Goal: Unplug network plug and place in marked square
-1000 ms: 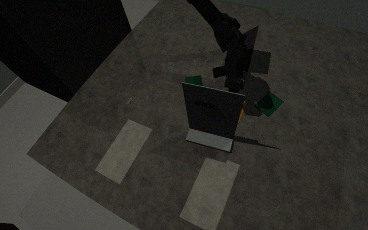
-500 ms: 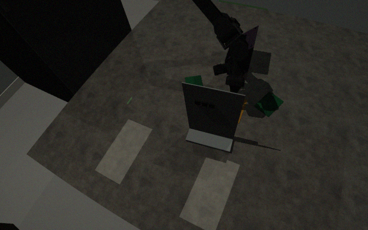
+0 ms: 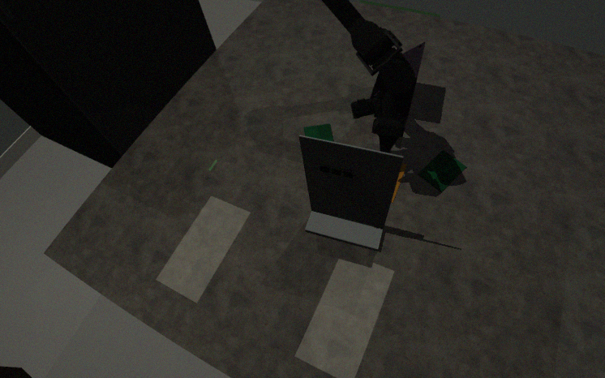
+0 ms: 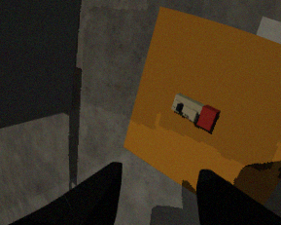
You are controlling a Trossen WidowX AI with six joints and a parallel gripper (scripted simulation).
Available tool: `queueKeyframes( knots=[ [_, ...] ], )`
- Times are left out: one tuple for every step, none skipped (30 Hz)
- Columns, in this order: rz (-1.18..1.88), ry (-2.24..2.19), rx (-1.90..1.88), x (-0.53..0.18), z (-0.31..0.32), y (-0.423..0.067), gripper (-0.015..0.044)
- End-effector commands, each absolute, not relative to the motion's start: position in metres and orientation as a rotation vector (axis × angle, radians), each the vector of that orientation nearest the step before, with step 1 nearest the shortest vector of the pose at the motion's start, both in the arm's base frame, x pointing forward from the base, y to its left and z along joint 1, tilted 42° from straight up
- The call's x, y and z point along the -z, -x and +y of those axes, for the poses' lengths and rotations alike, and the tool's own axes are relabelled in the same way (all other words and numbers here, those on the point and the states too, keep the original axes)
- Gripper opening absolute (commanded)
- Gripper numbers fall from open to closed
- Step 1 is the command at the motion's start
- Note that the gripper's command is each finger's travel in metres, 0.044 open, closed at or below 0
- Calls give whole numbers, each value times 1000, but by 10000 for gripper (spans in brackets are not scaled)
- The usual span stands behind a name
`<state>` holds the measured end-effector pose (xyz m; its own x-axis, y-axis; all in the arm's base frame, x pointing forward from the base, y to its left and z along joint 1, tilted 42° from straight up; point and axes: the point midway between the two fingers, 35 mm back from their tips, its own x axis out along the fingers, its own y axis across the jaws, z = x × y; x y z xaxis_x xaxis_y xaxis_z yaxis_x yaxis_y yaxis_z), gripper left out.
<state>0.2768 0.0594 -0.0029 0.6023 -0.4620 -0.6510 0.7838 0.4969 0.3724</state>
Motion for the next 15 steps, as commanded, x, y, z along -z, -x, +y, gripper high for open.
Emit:
queueKeyframes(
  knots=[
    [503,-718,789,-4,64,-278,156],
    [503,-718,789,-5,65,-278,156],
    [503,-718,789,-6,66,-278,156],
    [503,-718,789,-7,67,-278,156],
    [503,-718,789,-8,68,-278,156],
    [503,-718,789,-9,69,-277,156],
    [503,-718,789,-10,70,-277,156],
    [503,-718,789,-11,70,-277,156],
    [503,-718,789,-12,71,-277,156],
    [503,-718,789,-13,72,-277,156],
    [503,-718,789,-14,73,-276,156],
    [503,-718,789,-15,74,-276,156],
    [502,-718,789,-16,75,-276,156],
    [502,-718,788,-18,75,-276,156],
    [502,-717,788,-19,76,-275,156]
  ],
)
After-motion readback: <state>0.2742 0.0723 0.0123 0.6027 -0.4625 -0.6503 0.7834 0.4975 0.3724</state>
